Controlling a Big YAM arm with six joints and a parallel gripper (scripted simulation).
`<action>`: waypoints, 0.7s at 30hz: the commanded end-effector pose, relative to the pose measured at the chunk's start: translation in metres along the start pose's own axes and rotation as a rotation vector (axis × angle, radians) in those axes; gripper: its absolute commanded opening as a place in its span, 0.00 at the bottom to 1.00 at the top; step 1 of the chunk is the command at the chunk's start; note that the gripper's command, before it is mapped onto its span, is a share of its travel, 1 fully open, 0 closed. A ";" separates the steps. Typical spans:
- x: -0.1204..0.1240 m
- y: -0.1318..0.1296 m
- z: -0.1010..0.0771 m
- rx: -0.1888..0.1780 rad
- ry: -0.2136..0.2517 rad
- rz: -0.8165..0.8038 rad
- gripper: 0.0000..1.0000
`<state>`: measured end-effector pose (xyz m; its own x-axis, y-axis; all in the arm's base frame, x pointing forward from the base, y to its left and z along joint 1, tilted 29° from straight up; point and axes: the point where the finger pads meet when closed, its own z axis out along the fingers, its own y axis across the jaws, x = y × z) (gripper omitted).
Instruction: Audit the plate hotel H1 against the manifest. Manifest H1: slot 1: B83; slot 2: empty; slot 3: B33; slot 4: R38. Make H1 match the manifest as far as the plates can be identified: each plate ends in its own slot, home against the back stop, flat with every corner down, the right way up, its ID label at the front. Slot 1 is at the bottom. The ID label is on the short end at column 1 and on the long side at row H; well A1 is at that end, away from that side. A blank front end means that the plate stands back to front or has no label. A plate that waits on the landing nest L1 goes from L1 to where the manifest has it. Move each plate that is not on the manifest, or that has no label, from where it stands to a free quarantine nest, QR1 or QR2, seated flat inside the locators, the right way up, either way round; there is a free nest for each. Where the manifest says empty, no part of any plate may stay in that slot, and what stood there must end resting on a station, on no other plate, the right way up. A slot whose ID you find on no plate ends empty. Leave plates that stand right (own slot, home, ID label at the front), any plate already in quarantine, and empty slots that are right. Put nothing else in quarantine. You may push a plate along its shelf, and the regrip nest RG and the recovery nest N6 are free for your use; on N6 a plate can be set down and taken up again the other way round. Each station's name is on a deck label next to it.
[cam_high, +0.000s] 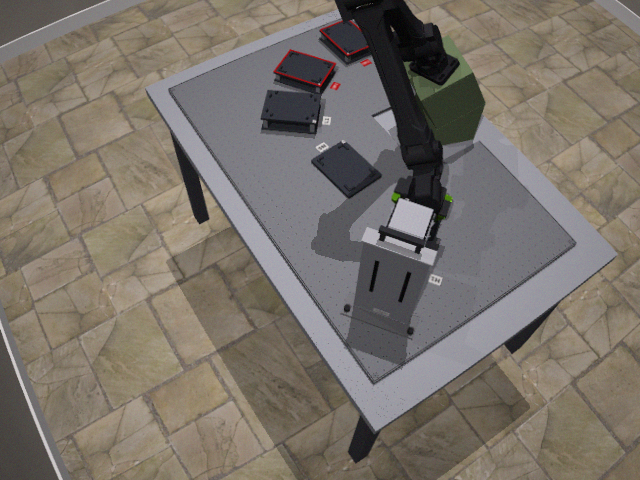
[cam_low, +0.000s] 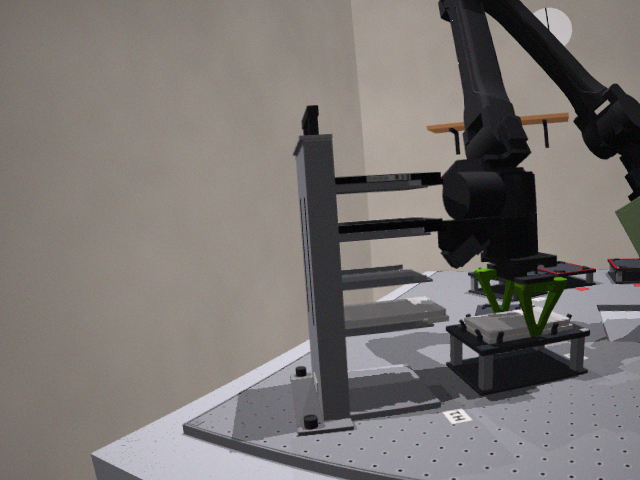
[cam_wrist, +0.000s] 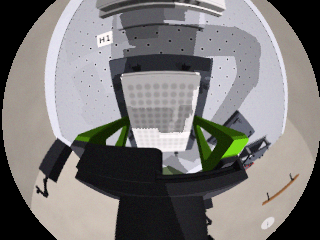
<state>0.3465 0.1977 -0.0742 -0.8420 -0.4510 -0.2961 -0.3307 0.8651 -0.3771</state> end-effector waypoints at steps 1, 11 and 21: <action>-0.011 0.002 -0.004 -0.007 -0.025 -0.001 1.00; -0.011 0.002 -0.004 -0.007 -0.025 -0.001 0.86; -0.011 0.002 -0.004 -0.007 -0.025 -0.001 0.86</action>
<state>0.3464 0.1976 -0.0743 -0.8421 -0.4510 -0.2958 -0.3308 0.8650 -0.3772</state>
